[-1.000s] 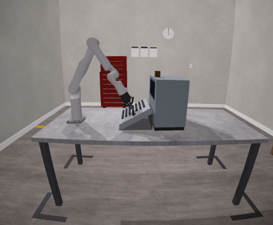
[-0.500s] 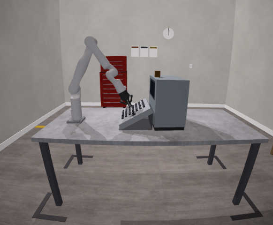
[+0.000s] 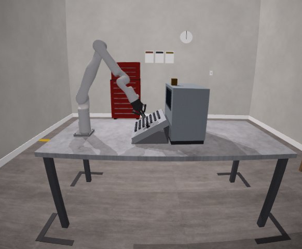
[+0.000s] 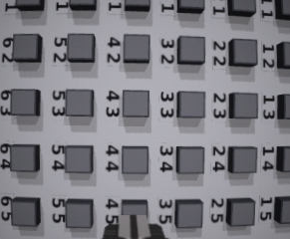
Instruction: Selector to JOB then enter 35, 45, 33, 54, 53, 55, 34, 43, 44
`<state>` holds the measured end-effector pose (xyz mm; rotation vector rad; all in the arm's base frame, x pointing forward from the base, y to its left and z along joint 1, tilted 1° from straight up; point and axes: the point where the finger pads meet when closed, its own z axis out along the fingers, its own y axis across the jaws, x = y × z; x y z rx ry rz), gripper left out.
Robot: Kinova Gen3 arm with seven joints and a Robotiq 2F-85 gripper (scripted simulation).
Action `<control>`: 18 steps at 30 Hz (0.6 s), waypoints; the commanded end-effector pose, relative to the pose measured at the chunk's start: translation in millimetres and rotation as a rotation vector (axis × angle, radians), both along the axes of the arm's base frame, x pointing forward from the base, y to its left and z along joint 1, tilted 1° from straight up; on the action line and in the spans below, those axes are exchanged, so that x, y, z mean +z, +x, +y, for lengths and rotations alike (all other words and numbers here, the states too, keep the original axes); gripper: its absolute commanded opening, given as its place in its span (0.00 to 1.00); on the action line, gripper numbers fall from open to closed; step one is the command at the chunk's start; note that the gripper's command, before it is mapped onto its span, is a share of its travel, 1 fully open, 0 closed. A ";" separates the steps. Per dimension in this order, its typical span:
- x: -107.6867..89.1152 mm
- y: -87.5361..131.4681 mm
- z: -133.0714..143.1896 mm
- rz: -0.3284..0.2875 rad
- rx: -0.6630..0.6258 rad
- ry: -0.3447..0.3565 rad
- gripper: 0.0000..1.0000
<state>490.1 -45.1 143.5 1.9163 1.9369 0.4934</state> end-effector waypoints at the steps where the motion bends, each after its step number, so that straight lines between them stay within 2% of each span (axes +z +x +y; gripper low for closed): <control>1: -2.9 -8.3 13.2 -0.003 0.002 0.004 0.10; 7: -13.4 -26.9 31.0 -0.003 -0.003 0.004 0.10; 18: -18.0 -27.4 32.8 0.001 -0.003 0.003 0.10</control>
